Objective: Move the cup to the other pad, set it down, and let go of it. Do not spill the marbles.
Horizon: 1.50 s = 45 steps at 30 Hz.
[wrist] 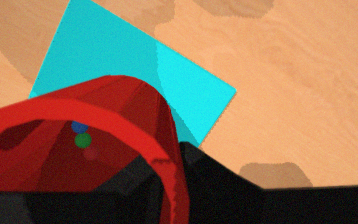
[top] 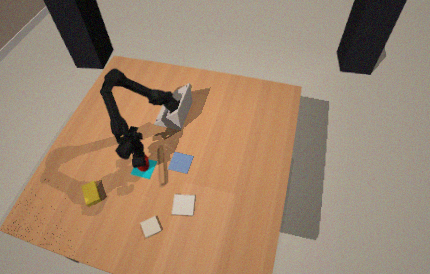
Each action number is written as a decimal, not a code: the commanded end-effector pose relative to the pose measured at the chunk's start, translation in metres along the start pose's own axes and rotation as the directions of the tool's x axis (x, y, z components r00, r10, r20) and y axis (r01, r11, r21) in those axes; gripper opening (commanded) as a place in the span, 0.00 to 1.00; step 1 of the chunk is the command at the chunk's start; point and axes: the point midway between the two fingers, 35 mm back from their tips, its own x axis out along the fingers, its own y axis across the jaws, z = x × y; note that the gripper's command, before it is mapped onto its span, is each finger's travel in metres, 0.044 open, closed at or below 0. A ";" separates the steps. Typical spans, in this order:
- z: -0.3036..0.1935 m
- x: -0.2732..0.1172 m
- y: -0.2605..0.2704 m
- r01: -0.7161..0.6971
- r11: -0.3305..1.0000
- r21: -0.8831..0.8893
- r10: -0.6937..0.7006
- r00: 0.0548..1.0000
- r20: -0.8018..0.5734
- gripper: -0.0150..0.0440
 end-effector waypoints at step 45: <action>-0.002 -0.033 0.002 0.002 1.000 -0.004 -0.002 1.000 0.000 0.47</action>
